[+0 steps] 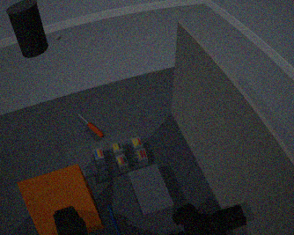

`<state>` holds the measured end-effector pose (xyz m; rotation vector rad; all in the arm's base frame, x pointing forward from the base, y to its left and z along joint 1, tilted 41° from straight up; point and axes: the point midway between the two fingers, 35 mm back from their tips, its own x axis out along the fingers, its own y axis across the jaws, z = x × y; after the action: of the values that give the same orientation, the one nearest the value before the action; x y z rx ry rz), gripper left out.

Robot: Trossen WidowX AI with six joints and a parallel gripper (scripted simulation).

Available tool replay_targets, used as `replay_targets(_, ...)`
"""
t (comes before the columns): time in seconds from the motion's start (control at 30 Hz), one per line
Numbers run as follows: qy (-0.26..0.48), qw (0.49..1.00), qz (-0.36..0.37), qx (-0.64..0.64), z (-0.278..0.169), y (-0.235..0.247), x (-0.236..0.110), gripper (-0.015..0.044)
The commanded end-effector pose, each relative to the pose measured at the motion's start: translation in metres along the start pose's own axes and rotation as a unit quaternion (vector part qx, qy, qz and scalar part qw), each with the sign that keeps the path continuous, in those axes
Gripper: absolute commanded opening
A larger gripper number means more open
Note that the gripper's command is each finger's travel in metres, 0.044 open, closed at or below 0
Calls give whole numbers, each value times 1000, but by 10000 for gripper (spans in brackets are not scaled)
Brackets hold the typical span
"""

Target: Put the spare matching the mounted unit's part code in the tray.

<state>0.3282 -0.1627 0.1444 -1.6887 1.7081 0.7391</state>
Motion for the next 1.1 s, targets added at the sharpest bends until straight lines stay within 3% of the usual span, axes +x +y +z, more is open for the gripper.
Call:
replay_targets(0.0, -2, 1000, 2, -4, 2, 2, 4, 0)
replay_targets(1.07, 1, 1000, 2, -4, 1, 7, 29, 0)
